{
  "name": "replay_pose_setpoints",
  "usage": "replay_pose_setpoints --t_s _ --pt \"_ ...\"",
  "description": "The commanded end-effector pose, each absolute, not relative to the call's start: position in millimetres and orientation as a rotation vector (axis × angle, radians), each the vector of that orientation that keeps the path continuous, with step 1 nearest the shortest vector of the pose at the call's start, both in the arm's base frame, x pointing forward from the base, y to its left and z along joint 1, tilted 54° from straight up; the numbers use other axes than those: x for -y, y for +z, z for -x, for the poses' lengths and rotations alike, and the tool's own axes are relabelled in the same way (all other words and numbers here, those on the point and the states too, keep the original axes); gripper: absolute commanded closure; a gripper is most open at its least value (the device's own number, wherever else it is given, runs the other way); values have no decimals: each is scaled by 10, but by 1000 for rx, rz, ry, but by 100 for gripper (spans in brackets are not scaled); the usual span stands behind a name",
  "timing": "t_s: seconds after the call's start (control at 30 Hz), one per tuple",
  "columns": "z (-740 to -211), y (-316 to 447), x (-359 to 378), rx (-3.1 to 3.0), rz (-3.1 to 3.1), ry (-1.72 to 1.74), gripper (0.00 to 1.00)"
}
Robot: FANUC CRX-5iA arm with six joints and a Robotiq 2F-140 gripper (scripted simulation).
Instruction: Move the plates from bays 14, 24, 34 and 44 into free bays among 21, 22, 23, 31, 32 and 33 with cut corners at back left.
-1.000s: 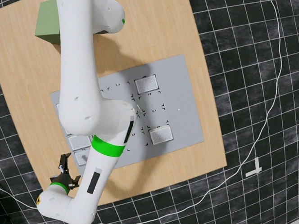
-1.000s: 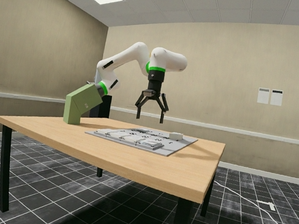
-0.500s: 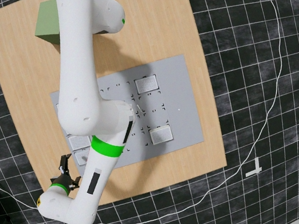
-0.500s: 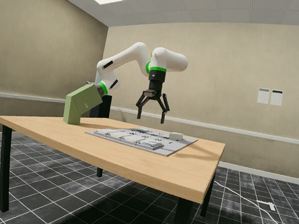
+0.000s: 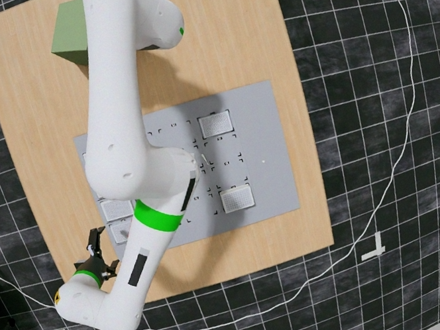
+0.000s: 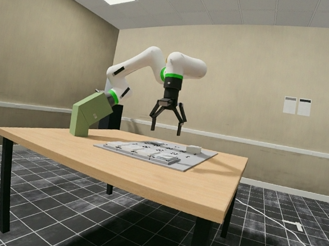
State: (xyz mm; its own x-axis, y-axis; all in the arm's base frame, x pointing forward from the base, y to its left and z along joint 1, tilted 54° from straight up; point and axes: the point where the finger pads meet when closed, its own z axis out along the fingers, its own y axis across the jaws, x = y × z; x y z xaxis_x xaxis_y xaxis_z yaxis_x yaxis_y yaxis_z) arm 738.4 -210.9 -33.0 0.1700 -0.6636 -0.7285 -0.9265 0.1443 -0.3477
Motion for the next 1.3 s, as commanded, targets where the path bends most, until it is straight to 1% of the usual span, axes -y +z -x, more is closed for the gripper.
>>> replay_pose_setpoints --t_s 0.0,0.53,1.27 --pt "-7383 -321 2126 -1565 1589 383 0" --pt "-7378 -293 2100 -1565 1589 383 0" --pt "-7250 275 1550 -1565 1589 383 0"
